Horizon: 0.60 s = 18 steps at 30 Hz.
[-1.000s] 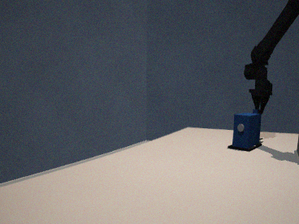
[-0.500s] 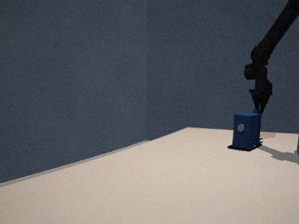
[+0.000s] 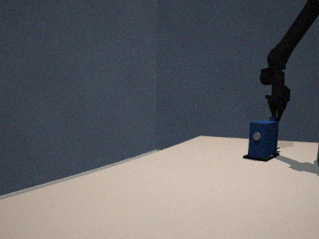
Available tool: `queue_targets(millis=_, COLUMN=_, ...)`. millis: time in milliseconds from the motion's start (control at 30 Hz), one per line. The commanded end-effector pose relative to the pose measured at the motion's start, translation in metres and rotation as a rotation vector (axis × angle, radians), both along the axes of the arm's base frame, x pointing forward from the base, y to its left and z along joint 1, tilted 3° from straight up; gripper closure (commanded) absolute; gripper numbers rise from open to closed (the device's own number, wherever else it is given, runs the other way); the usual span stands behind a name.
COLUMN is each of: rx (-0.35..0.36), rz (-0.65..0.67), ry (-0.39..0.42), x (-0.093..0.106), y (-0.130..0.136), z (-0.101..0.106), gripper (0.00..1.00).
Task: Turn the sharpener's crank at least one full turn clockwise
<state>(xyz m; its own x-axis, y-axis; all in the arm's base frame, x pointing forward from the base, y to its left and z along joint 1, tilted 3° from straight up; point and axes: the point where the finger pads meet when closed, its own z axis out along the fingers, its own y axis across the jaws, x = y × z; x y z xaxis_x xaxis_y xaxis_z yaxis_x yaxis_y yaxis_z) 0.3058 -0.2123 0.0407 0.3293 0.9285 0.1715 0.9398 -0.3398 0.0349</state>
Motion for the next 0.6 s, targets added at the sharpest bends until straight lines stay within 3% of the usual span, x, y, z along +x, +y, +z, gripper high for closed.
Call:
queue_targets(millis=0, rx=-0.02, rz=-0.003, ry=-0.027, x=0.026, y=-0.012, z=0.008, gripper=0.85)
queue_targets(millis=567, rx=-0.024, rz=-0.003, ry=-0.034, x=0.047, y=-0.019, z=0.0, gripper=0.85)
